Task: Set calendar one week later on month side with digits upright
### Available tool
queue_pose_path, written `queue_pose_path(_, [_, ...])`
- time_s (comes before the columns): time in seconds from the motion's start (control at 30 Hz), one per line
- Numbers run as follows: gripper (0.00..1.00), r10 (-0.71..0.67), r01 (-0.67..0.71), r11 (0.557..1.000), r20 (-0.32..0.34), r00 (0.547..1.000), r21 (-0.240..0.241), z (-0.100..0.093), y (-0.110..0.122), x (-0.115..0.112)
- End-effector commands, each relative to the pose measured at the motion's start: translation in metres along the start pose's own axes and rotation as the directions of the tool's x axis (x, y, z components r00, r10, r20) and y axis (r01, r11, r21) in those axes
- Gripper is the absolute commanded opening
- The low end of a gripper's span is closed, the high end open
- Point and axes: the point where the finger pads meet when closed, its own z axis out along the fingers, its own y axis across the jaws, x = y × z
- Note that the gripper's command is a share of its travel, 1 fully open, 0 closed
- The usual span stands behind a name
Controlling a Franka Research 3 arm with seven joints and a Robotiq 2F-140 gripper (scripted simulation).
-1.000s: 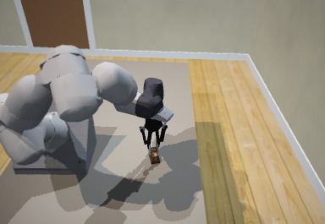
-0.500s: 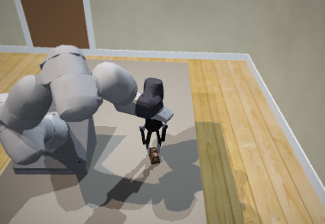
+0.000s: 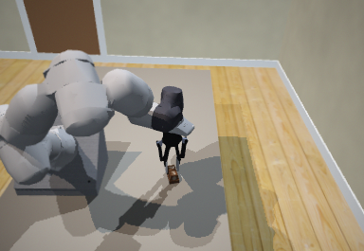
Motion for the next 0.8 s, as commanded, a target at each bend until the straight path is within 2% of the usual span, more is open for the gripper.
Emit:
queue_pose_path(0.0, [0.29,0.001,-0.001,1.000,-0.001,1.000,0.001,-0.012,0.000,-0.001])
queue_pose_path(0.07, [0.29,0.001,-0.001,1.000,-0.001,1.000,0.001,-0.021,0.000,-0.001])
queue_pose_path(0.13, [0.29,0.001,-0.001,1.000,-0.001,1.000,0.001,-0.021,0.000,-0.001])
queue_pose_path(0.5, [0.29,0.001,-0.001,1.000,-0.001,1.000,0.001,-0.076,0.000,-0.001])
queue_pose_path(0.77, [0.29,0.001,-0.001,1.000,-0.001,1.000,0.001,-0.085,0.000,-0.001])
